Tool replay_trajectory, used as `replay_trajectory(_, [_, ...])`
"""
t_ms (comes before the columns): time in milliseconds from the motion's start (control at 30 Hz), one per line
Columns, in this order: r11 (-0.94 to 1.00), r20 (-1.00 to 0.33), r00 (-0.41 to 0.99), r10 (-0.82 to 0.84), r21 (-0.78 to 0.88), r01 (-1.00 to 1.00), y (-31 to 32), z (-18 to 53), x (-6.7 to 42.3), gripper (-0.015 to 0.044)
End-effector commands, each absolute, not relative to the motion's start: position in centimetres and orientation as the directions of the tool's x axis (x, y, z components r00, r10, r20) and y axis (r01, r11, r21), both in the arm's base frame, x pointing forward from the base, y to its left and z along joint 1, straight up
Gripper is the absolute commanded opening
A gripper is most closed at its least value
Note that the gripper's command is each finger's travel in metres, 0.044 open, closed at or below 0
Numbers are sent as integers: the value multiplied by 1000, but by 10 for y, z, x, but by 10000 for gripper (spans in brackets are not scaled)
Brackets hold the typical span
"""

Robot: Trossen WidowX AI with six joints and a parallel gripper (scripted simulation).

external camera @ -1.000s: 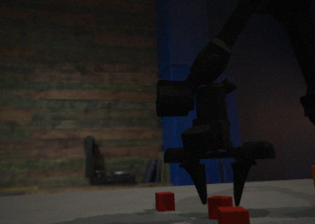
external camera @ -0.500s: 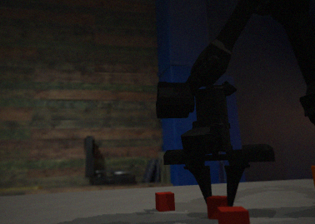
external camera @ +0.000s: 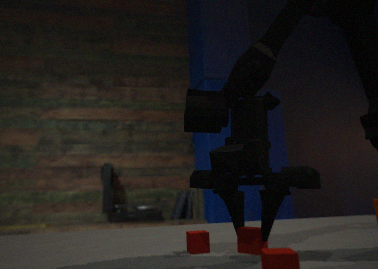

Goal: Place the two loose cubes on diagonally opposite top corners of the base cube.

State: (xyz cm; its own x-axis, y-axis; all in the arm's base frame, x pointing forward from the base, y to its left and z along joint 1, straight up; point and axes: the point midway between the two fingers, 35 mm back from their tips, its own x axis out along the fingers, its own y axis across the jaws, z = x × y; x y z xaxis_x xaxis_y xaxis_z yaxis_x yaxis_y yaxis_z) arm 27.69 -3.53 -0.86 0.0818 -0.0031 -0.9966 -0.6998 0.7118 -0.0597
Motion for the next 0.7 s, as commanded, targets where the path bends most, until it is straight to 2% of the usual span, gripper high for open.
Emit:
replay_trajectory(0, [714, -996, 90, -1, -64, -697, -35, -3, 280, 105])
replay_trajectory(667, [712, -997, 77, -1, -54, -700, -34, 14, 279, 105])
